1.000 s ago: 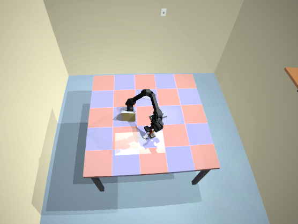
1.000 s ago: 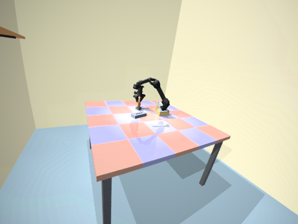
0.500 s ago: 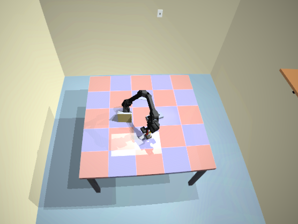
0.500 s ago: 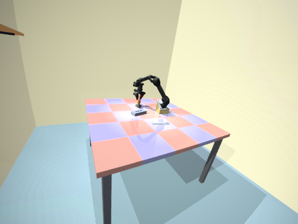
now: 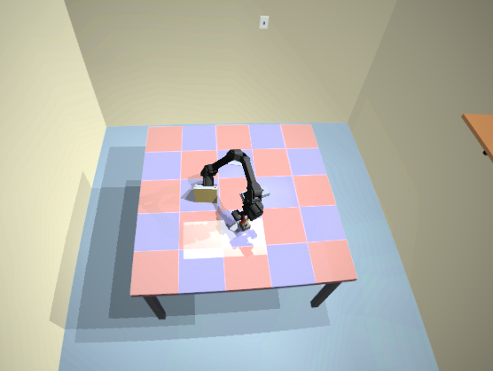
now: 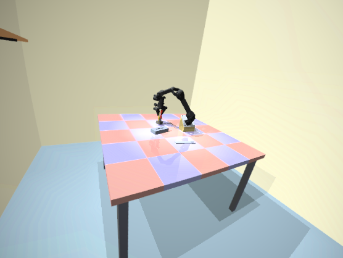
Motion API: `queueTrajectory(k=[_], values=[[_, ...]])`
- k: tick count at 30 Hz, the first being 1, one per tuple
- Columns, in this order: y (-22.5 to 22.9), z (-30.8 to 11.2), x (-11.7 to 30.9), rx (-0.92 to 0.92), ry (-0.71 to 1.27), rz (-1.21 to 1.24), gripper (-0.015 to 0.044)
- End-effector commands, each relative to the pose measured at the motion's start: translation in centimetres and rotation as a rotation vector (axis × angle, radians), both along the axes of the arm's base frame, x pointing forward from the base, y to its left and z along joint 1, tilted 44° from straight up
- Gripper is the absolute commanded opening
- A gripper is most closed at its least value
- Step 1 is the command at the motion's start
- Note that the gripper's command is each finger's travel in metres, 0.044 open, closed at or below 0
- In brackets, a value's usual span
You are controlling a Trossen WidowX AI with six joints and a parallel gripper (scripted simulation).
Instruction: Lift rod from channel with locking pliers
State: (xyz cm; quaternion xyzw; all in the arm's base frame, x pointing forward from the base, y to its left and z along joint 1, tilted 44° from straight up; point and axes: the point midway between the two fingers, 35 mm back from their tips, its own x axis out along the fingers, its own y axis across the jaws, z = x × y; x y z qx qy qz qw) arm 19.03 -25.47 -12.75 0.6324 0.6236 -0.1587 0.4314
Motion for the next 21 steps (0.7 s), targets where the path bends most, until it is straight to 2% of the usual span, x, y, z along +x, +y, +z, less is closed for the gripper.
queueTrajectory(k=[1, 21], values=[[0.0, 0.0, 0.1, 0.001, 0.001, -0.007, 0.0322], [-1.4, 1.4, -0.4, 0.003, -0.005, -0.009, 0.0322]])
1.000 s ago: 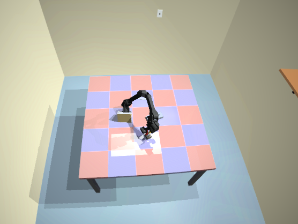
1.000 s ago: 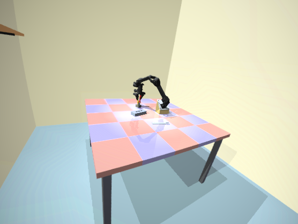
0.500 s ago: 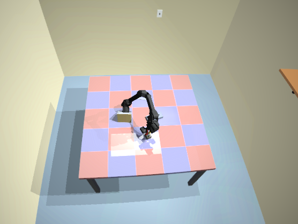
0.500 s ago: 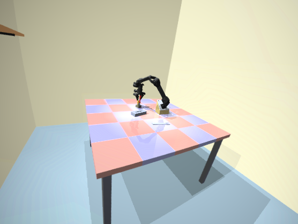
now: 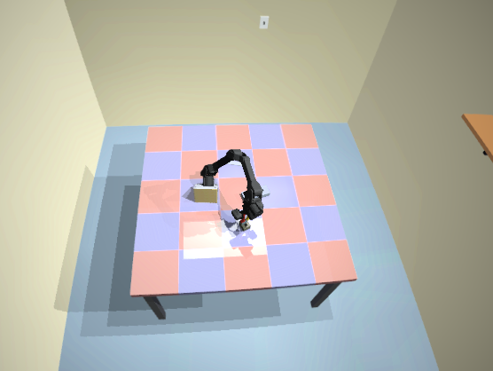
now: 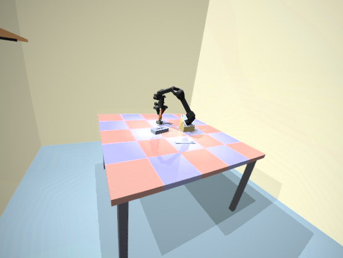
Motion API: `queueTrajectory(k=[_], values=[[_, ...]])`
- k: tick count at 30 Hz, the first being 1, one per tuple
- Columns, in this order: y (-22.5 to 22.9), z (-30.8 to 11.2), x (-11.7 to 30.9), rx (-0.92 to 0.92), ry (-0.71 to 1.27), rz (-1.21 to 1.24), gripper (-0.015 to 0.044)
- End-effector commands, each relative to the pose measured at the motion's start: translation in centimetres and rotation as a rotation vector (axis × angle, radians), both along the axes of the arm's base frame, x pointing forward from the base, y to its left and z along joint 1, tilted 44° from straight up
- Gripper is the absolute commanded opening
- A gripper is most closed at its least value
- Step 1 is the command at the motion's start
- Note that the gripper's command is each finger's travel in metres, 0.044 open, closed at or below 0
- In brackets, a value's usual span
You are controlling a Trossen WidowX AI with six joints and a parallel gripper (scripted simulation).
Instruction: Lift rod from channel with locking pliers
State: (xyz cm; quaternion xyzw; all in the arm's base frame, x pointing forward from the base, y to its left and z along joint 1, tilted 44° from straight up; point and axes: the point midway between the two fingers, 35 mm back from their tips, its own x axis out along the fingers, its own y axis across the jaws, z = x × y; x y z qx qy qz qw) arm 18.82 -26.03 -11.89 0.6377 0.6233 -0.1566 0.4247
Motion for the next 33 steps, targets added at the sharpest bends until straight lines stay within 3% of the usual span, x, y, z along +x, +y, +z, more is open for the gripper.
queueTrajectory(k=[1, 33], values=[[-1.0, 0.7, -0.3, -0.013, -0.009, -0.001, 0.0322], [-0.7, 4.5, 1.6, -0.053, -0.145, 0.147, 0.0322]])
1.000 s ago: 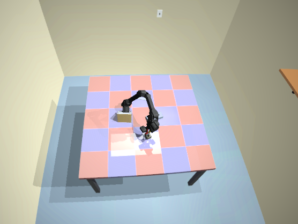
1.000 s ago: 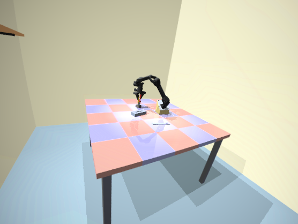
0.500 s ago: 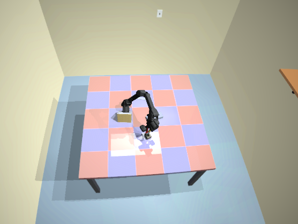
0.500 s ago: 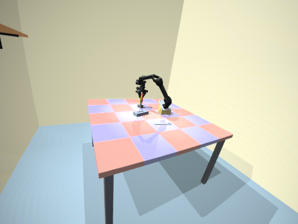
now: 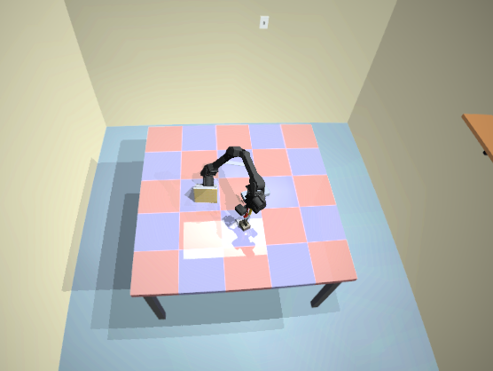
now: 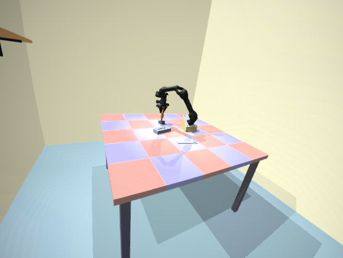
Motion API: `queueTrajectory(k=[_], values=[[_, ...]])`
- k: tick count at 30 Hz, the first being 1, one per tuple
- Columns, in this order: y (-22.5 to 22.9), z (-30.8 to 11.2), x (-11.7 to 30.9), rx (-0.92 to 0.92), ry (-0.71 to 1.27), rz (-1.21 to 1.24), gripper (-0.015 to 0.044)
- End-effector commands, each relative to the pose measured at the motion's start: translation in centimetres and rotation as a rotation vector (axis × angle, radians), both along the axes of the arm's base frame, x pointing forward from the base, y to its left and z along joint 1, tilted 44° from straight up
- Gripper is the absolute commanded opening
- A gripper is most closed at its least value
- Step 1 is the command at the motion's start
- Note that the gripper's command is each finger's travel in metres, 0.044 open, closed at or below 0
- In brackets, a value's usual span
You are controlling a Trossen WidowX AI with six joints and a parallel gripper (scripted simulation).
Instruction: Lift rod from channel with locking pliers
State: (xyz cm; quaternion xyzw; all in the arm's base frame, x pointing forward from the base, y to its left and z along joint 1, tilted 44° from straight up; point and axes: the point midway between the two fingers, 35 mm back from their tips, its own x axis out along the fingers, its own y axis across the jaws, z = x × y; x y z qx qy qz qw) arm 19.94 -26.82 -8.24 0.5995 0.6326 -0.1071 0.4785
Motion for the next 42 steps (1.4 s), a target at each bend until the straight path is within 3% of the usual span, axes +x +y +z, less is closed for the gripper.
queueTrajectory(k=[1, 42], values=[[0.2, 1.0, 0.6, -0.018, -0.042, 0.036, 0.0322], [4.7, 6.7, 5.1, -0.105, -0.352, 0.392, 0.0322]])
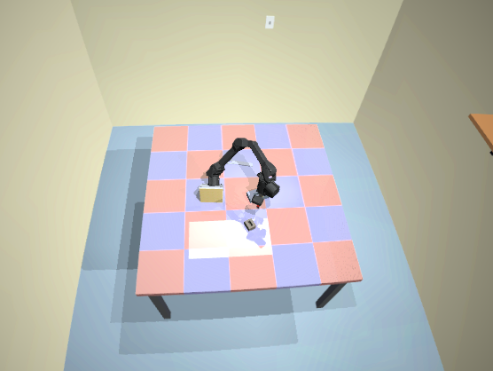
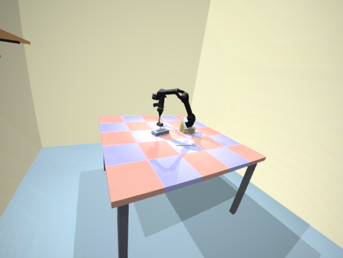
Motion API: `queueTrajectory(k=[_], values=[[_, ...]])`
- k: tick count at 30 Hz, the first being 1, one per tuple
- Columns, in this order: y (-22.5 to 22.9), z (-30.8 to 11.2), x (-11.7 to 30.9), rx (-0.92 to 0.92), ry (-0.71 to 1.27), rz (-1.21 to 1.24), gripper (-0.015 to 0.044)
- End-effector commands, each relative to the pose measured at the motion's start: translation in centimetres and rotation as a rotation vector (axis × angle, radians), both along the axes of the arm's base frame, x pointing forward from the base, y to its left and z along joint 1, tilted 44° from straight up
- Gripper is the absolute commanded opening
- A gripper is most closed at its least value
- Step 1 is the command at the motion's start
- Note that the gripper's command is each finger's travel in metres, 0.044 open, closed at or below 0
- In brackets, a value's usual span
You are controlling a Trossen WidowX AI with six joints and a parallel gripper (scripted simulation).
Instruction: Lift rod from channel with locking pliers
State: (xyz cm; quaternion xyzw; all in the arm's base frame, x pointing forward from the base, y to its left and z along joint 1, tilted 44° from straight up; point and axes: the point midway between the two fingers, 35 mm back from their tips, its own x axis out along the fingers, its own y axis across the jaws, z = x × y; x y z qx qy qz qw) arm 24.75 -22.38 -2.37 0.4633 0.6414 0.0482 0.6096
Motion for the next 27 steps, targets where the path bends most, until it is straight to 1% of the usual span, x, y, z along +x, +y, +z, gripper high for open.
queueTrajectory(k=[1, 27], values=[[0.4, 0.9, 0.4, -0.015, -0.044, 0.037, 0.0322], [4.0, 4.3, 2.5, -0.060, -0.244, 0.264, 0.0322]])
